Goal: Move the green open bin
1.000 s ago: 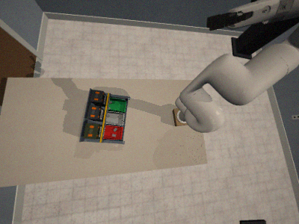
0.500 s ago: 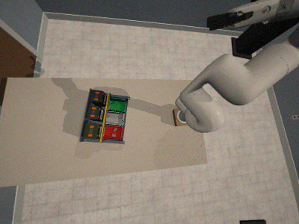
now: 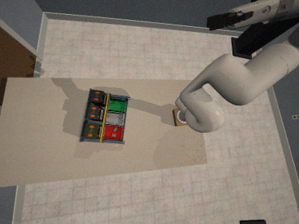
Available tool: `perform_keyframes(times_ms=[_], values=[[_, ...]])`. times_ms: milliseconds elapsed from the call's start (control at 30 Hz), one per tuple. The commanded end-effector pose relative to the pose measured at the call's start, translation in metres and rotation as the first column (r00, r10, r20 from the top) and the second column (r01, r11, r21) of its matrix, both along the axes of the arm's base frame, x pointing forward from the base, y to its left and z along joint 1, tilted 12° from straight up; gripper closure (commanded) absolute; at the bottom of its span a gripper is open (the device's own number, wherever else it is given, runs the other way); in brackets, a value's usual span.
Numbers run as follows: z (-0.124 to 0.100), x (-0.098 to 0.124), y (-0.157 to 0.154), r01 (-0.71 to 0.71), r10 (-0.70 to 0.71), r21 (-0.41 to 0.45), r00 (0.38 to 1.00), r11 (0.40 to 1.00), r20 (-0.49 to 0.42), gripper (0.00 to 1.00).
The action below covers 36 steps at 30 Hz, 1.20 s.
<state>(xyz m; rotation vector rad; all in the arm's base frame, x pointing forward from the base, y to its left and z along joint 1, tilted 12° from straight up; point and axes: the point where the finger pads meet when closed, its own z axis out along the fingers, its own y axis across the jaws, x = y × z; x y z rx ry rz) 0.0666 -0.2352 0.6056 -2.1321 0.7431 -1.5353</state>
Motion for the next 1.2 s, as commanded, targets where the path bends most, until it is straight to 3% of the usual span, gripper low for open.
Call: perform_keyframes(times_ms=[0, 1133, 1167], values=[[0.0005, 0.0001, 0.0001, 0.000, 0.000, -0.002, 1.000, 1.000, -0.001, 0.00], [0.0005, 0.0001, 0.0001, 0.000, 0.000, -0.002, 1.000, 1.000, -0.001, 0.00], [0.0005, 0.0001, 0.0001, 0.026, -0.026, 0.022, 0.999, 0.999, -0.039, 0.00]])
